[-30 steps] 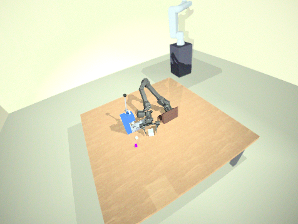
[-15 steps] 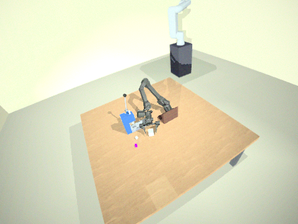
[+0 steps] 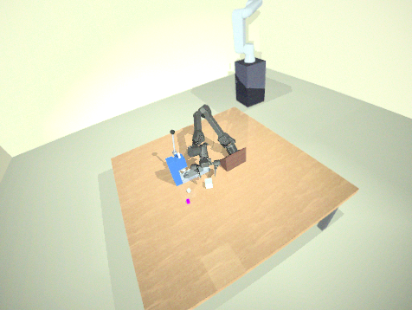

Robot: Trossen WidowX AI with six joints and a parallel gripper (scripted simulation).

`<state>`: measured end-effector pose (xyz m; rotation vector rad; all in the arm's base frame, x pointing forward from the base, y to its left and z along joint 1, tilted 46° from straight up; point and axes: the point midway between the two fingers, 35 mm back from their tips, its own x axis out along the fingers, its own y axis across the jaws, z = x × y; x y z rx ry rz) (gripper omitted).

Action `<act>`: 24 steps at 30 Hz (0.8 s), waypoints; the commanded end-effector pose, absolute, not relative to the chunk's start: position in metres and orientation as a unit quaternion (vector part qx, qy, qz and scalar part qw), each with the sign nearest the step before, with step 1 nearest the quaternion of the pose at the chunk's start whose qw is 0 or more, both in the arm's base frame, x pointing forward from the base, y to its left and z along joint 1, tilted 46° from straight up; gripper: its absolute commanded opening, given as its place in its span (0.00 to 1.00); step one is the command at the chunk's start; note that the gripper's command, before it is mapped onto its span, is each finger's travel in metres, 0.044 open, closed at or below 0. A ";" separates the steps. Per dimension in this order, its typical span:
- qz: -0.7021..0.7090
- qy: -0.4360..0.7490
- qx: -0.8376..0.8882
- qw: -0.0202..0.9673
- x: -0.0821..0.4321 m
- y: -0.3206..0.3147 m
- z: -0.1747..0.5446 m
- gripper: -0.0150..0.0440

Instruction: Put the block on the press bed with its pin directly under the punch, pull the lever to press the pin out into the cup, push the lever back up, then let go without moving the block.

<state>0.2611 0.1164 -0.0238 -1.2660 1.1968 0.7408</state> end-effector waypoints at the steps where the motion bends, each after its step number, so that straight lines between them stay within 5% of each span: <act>1: 0.290 0.520 -0.561 0.575 0.259 0.120 -0.008 1.00; 24: 0.255 0.577 -0.567 0.530 0.262 0.126 -0.014 1.00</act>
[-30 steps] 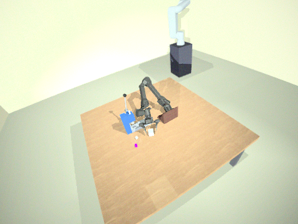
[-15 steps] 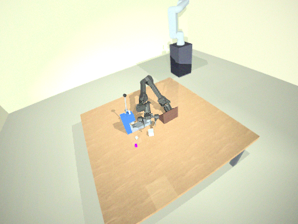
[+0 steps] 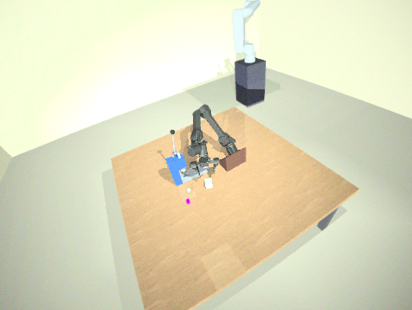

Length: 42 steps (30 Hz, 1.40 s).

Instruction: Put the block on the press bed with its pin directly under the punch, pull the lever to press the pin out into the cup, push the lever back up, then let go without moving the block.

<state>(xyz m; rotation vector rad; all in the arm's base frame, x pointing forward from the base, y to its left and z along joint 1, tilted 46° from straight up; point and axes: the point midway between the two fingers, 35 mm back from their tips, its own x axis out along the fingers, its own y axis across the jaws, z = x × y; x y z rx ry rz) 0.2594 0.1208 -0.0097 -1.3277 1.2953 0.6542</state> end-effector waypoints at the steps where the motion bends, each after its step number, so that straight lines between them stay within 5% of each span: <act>1: 0.243 0.591 -0.570 0.516 0.262 0.128 -0.015 1.00; 9: 0.138 0.660 -0.611 0.416 0.268 0.144 -0.020 1.00; 42: 0.135 0.660 -0.612 0.413 0.274 0.108 -0.058 1.00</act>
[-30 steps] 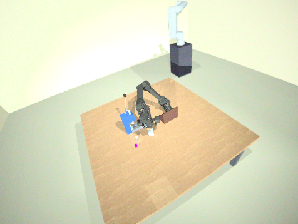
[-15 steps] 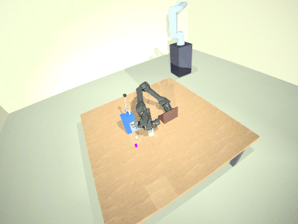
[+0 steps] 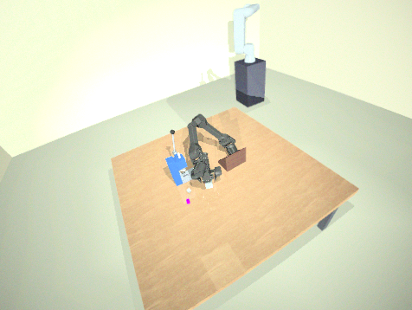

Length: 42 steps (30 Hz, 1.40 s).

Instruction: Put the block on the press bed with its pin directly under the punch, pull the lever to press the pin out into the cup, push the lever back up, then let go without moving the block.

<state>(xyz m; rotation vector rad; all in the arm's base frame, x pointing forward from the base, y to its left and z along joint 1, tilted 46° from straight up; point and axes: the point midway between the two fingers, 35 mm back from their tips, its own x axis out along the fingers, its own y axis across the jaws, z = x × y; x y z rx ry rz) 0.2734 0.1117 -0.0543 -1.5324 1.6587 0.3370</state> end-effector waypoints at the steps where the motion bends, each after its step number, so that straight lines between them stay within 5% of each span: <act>1: 0.135 0.660 -0.612 0.413 0.274 0.106 -0.059 1.00; 20: 0.134 0.661 -0.613 0.413 0.275 0.087 -0.078 1.00; 29: 0.134 0.661 -0.613 0.413 0.275 0.087 -0.078 0.60; 36: 0.134 0.661 -0.613 0.413 0.275 0.087 -0.078 0.52; 42: 0.135 0.660 -0.612 0.414 0.275 0.103 -0.064 0.25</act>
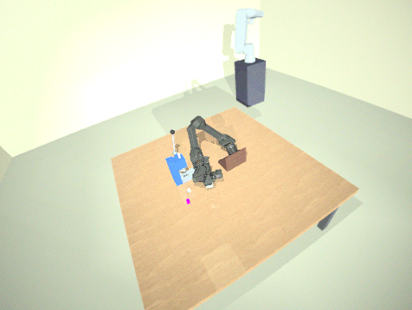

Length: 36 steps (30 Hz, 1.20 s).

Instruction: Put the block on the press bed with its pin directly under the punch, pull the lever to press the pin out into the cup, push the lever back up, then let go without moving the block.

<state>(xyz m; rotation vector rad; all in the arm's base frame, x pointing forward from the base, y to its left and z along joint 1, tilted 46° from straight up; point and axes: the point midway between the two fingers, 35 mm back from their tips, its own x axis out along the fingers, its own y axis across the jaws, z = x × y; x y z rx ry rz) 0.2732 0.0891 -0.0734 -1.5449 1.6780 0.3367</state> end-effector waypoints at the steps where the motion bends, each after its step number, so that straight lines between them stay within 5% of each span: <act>1: 0.135 0.660 -0.612 0.414 0.275 0.108 -0.060 0.25; 13: 0.135 0.661 -0.612 0.413 0.267 0.153 -0.010 0.25; 36: 0.143 0.659 -0.617 0.406 0.239 0.109 0.074 0.25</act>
